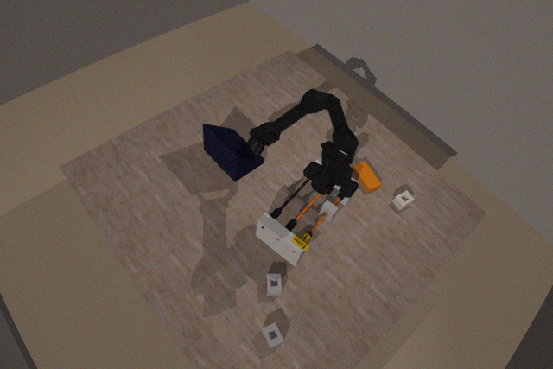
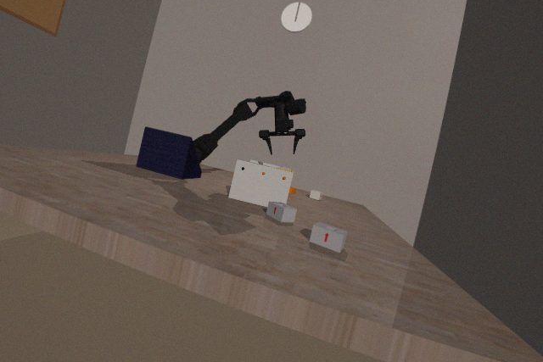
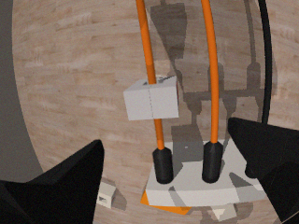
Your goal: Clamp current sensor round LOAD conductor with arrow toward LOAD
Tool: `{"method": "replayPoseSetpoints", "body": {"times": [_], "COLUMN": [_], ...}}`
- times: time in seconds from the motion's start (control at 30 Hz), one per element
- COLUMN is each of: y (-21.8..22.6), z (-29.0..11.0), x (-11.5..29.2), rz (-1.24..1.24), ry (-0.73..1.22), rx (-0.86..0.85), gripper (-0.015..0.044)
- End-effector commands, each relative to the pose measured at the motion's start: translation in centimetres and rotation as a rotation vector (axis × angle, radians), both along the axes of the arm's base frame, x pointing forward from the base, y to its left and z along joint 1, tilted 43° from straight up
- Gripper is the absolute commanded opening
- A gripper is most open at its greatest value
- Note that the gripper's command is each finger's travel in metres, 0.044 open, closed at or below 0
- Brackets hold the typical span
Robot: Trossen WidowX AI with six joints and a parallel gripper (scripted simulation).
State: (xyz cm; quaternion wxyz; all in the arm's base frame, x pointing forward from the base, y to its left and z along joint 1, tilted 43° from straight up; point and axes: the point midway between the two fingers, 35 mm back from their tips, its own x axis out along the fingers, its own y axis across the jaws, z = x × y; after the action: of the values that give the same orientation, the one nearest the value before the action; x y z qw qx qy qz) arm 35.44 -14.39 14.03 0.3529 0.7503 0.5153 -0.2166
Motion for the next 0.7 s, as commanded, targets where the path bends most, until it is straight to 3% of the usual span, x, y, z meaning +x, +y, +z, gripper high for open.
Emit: {"method": "replayPoseSetpoints", "body": {"times": [0.0,0.67], "y": [0.0,0.0], "z": [0.01,0.01], "x": [0.05,0.05], "rz": [-0.004,-0.004], "ry": [-0.001,-0.001], "rx": [0.004,0.004], "gripper": [0.044,0.044]}}
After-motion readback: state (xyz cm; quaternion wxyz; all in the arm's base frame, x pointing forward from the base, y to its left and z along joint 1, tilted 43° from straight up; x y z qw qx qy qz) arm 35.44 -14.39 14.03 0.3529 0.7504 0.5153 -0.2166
